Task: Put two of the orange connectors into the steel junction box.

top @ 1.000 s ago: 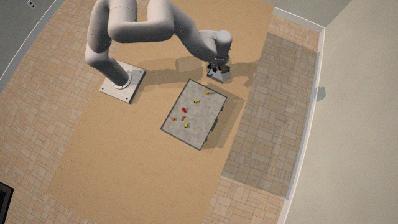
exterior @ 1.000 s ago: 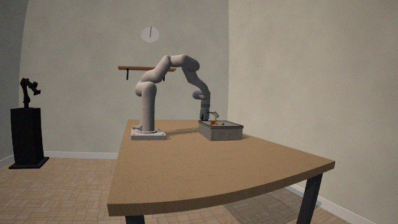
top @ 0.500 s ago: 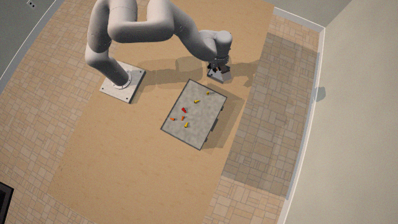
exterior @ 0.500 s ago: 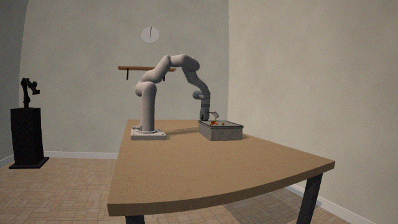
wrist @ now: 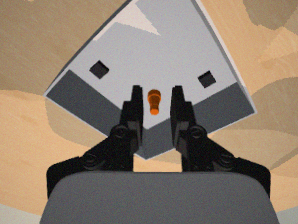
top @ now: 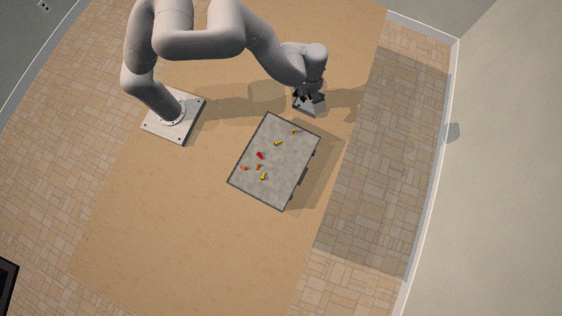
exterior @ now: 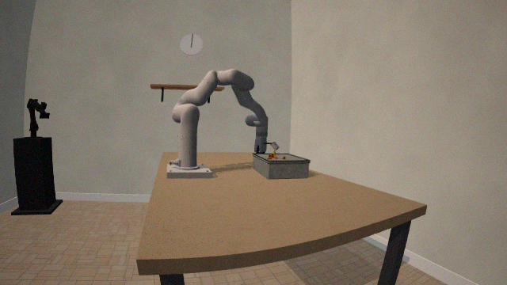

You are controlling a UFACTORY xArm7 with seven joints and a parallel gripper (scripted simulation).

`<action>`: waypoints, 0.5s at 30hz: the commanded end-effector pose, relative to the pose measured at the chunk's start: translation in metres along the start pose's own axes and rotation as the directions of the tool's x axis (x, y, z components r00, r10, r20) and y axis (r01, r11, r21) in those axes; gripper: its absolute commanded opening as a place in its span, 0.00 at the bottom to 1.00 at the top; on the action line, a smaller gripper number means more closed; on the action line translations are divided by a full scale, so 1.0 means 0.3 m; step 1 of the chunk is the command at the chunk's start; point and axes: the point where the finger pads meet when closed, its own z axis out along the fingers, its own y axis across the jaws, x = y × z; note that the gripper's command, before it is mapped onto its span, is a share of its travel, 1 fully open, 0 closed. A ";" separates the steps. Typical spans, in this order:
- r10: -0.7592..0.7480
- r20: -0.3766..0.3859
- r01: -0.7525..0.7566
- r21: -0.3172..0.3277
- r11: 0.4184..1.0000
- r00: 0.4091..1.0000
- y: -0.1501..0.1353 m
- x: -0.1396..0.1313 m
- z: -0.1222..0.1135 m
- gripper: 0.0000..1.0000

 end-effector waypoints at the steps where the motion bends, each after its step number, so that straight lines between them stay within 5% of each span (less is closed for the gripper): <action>1: 0.000 -0.002 0.000 0.006 1.000 1.000 -0.007 0.002 -0.076 0.26; 3: 0.000 -0.002 0.000 0.006 1.000 1.000 -0.007 0.002 -0.076 0.26; 8: 0.000 -0.002 0.000 0.006 1.000 1.000 -0.006 0.002 -0.301 0.26; 15: 0.000 -0.002 0.000 0.006 1.000 1.000 -0.004 0.001 -0.489 0.26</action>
